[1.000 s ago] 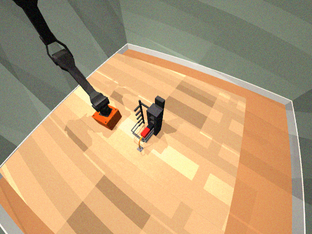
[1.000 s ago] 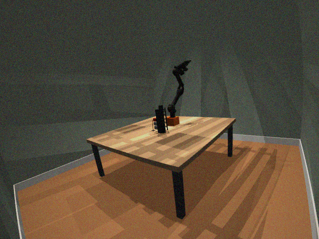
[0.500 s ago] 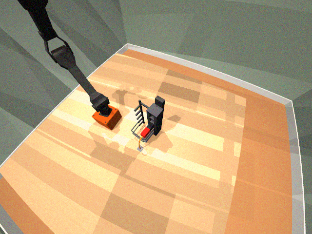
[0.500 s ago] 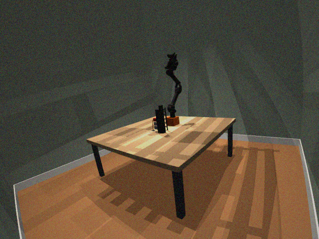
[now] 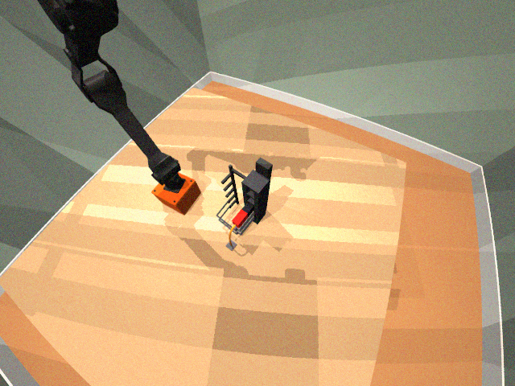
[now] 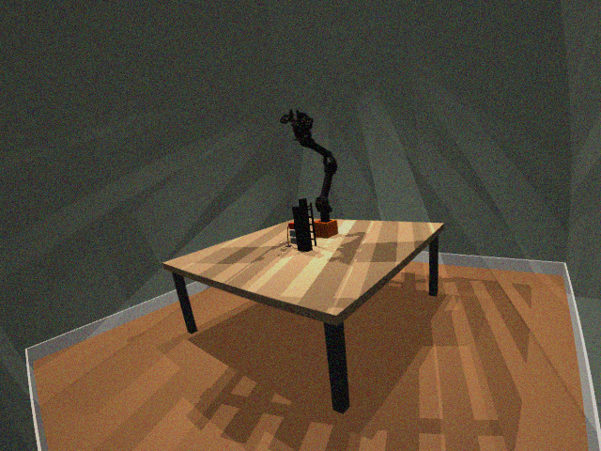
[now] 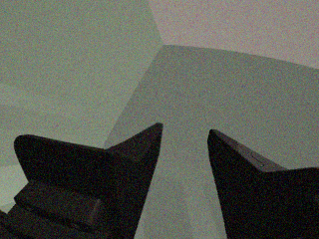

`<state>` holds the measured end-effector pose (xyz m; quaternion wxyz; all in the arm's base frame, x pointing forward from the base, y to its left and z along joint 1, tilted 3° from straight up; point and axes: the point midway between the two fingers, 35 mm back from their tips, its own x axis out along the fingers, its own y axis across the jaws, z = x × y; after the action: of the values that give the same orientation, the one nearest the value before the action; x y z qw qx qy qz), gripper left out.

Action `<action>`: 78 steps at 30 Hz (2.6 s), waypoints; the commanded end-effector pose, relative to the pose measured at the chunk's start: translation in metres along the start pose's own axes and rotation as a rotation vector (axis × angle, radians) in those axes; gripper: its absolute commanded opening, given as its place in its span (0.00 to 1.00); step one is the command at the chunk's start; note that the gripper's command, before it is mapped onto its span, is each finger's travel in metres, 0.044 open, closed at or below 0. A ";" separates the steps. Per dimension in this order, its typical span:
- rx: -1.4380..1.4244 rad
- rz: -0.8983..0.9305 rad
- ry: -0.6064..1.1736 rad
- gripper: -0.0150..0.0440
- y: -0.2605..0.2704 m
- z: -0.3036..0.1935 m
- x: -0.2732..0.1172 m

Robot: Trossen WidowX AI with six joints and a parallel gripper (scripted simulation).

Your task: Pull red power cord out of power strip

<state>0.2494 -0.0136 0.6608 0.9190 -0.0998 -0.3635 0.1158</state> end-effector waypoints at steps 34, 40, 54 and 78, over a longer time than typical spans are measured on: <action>1.330 -1.844 1.406 0.53 0.023 -0.448 -0.327; 1.233 -2.213 1.532 0.53 0.051 -0.439 -0.386; 1.234 -2.213 1.532 0.53 0.055 -0.441 -0.383; 1.238 -2.212 1.534 0.53 0.085 -0.444 -0.365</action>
<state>0.2861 -0.0832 0.0847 0.3999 0.5837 0.4164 -0.5710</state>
